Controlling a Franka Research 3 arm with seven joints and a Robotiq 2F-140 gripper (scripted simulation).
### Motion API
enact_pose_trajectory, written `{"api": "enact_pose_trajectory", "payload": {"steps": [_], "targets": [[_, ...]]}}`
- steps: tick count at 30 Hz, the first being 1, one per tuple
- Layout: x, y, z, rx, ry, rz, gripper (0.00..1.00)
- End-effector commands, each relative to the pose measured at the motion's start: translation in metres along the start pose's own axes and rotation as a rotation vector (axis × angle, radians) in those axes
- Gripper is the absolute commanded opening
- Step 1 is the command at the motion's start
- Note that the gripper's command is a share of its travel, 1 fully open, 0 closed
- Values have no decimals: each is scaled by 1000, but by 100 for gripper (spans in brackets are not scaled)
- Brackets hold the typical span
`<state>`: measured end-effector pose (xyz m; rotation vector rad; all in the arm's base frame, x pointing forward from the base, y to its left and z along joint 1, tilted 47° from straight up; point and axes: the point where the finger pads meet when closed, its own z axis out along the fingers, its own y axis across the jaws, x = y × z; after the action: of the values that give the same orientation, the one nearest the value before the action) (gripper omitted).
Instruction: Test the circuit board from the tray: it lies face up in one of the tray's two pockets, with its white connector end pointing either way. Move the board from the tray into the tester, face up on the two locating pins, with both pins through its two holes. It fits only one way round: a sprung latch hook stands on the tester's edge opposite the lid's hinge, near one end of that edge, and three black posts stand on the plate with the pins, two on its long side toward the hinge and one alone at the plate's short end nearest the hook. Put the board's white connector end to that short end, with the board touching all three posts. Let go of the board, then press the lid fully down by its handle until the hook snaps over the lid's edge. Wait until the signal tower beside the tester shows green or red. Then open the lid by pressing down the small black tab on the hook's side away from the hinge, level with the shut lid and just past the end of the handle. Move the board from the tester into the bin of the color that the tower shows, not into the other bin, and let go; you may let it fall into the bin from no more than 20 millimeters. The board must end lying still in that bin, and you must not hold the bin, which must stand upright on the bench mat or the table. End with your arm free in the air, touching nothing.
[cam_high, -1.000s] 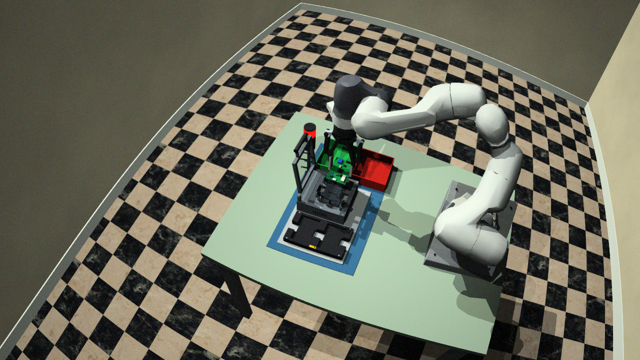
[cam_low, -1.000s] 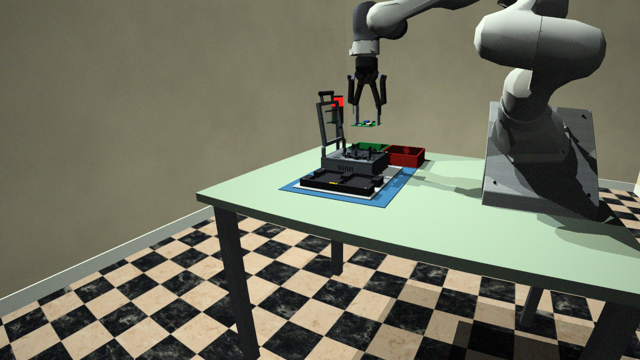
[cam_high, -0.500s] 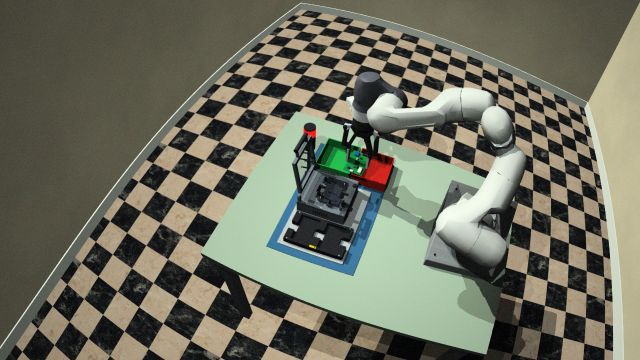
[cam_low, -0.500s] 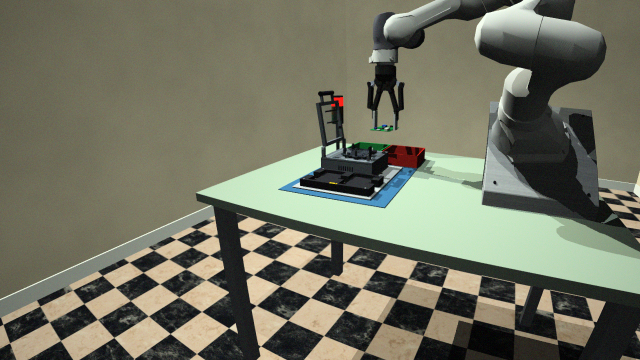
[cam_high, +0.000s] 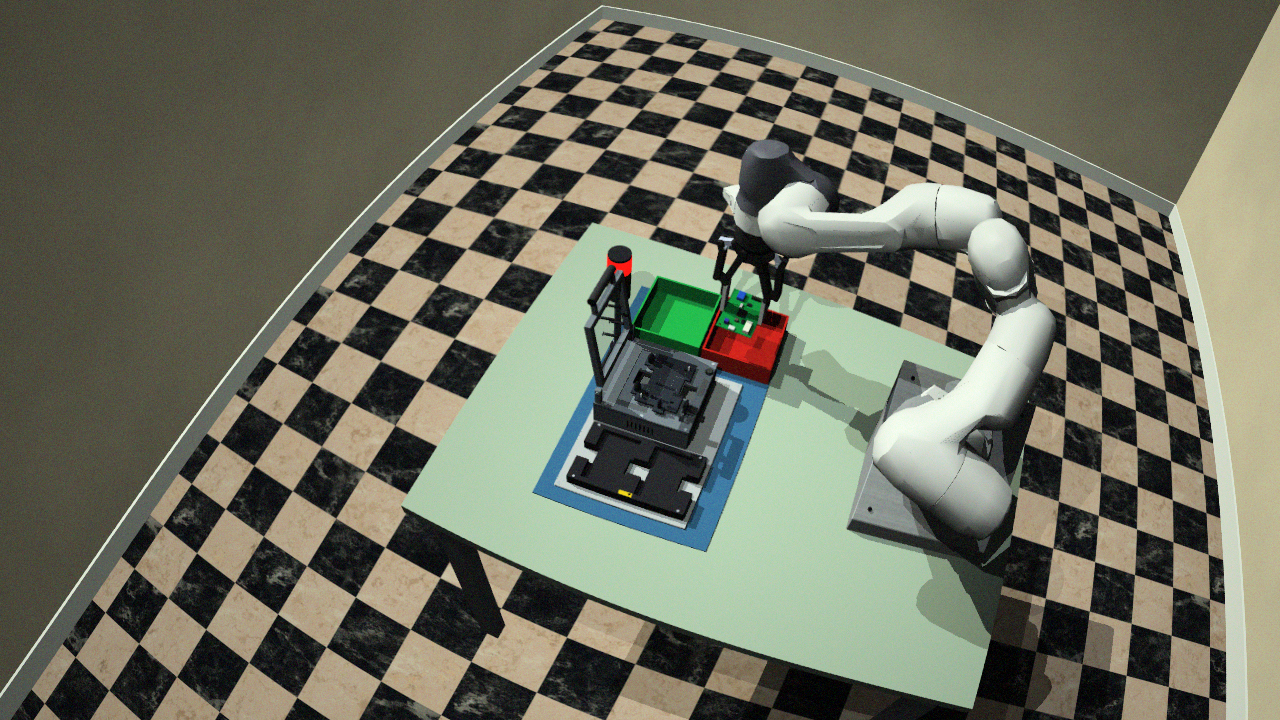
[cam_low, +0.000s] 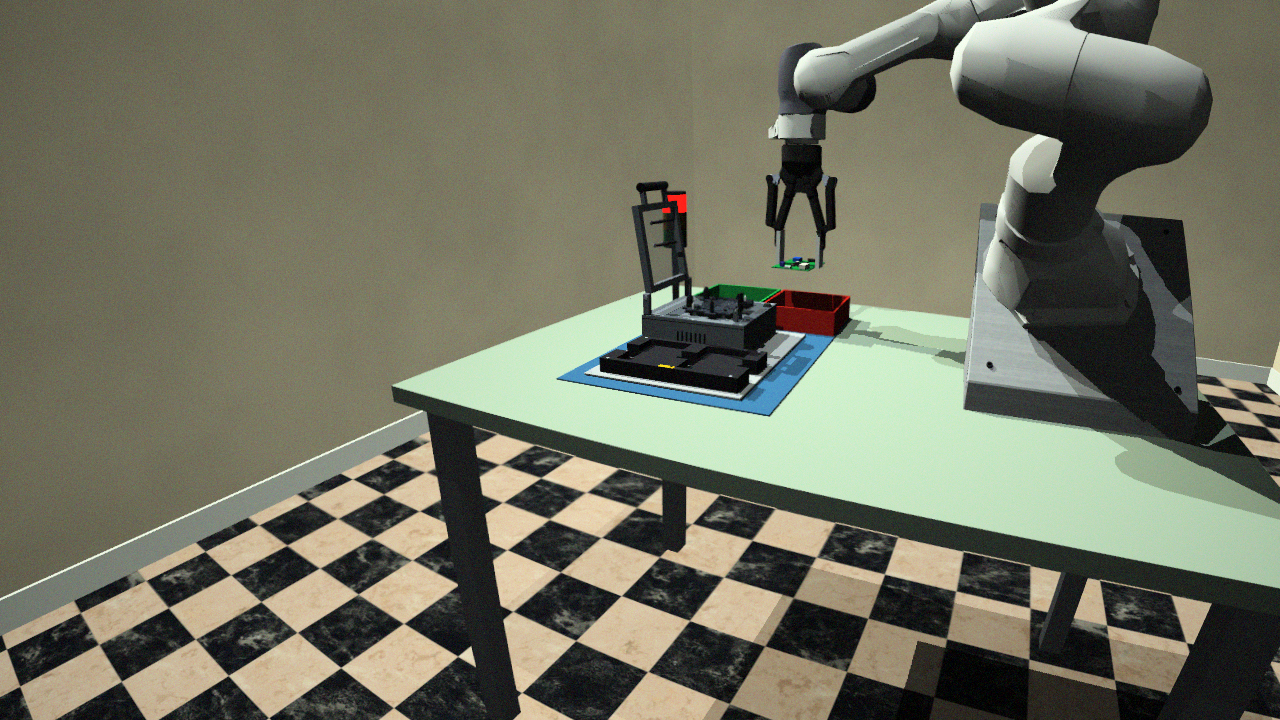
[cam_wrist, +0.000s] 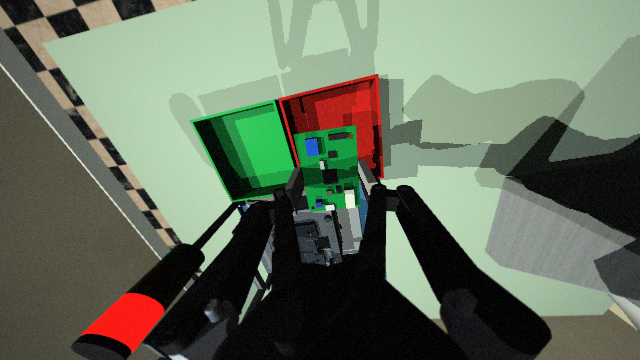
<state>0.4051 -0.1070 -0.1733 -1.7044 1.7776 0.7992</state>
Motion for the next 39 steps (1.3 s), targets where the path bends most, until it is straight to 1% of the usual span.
{"api": "enact_pose_trajectory", "payload": {"steps": [1,4,11,39], "targets": [[13,7,3,-4,4,-60,46],[19,10,5,-4,4,-60,46],[24,12,6,-4,4,-60,46],[24,12,9,-4,4,-60,46]]}}
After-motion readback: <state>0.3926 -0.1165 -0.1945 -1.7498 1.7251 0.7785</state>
